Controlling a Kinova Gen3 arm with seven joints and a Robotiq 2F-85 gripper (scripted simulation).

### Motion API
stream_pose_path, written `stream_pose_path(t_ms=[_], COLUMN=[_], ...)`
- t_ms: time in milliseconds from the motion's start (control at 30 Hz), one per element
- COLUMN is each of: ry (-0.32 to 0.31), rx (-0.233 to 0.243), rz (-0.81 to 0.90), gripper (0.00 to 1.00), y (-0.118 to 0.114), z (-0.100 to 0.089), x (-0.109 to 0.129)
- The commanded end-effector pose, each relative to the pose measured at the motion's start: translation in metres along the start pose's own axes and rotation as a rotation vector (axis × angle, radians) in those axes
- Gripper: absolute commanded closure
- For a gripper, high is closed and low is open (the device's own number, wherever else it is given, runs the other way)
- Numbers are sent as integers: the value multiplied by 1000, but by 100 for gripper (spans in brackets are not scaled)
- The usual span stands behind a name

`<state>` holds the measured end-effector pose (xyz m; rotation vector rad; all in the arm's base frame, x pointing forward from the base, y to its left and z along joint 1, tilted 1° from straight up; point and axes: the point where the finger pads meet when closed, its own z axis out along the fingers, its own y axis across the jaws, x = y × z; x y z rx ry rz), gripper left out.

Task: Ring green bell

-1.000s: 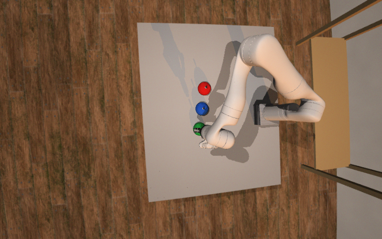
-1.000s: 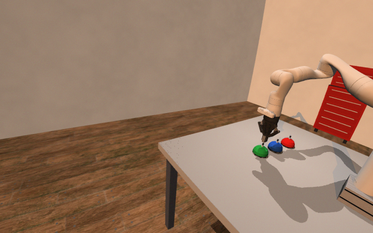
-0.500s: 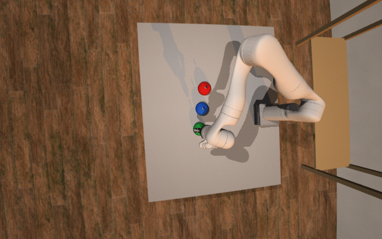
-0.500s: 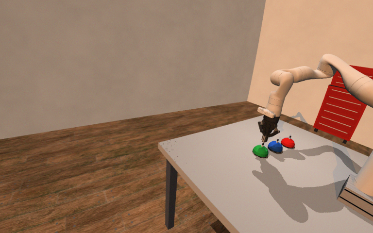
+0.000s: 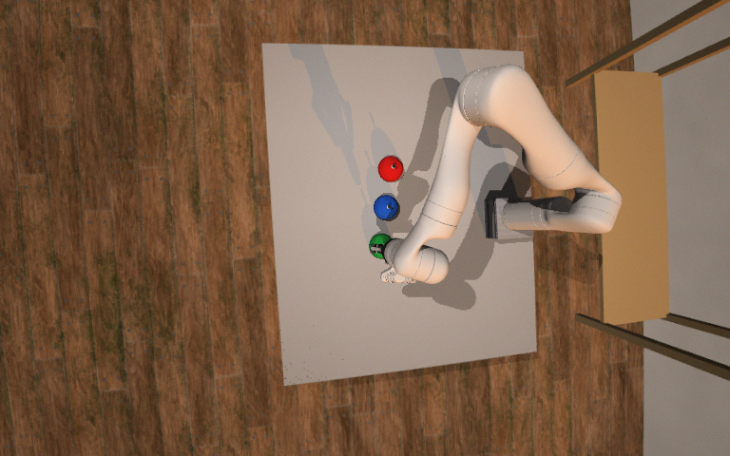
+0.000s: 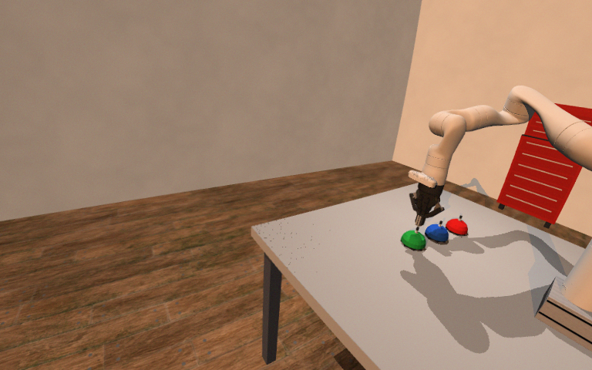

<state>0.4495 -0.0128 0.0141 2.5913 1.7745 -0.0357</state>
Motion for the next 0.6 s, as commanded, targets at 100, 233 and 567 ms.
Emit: stream_pose_path(t_ms=[100, 233, 567], ry=[0, 0, 0], rx=[-1, -1, -1], rz=[0, 0, 0], gripper=[100, 100, 100], y=[0, 0, 0], z=[5, 7, 9], x=[0, 0, 0])
